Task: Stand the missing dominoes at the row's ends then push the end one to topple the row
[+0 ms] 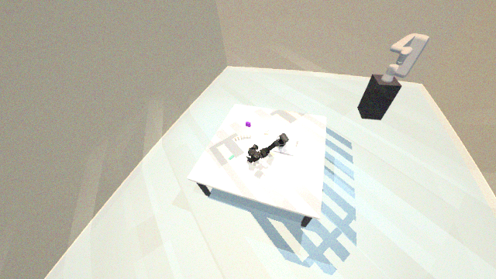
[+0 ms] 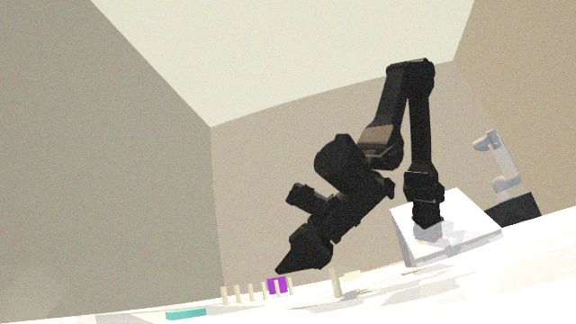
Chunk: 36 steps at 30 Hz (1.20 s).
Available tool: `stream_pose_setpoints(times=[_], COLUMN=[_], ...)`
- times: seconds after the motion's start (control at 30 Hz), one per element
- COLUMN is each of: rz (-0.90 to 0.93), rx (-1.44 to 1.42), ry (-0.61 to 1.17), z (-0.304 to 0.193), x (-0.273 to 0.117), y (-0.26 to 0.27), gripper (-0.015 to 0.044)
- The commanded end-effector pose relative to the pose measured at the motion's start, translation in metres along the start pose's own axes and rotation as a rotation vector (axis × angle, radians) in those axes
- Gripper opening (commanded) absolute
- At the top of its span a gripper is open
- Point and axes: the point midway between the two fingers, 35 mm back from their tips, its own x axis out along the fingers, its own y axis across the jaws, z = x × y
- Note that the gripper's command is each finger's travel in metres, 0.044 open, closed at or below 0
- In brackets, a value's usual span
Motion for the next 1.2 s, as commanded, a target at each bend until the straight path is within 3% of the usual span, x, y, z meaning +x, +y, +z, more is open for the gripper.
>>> stream_pose_setpoints(times=[0.0,0.2,0.4,1.0,1.17], rz=[0.004,0.116,0.302,0.309,0.308], rx=[-0.101,-0.124,0.19,0.204,0.203], ry=[0.213,0.714,1.086,1.095,1.095], z=[-0.004,-0.008,0.014,0.015,-0.007], x=[0.009,-0.011,-0.06,-0.061,-0.047], y=[-0.008,-0.027,-0.025,-0.024,-0.015], gripper=[0.044,0.044,0.044,0.044,0.044])
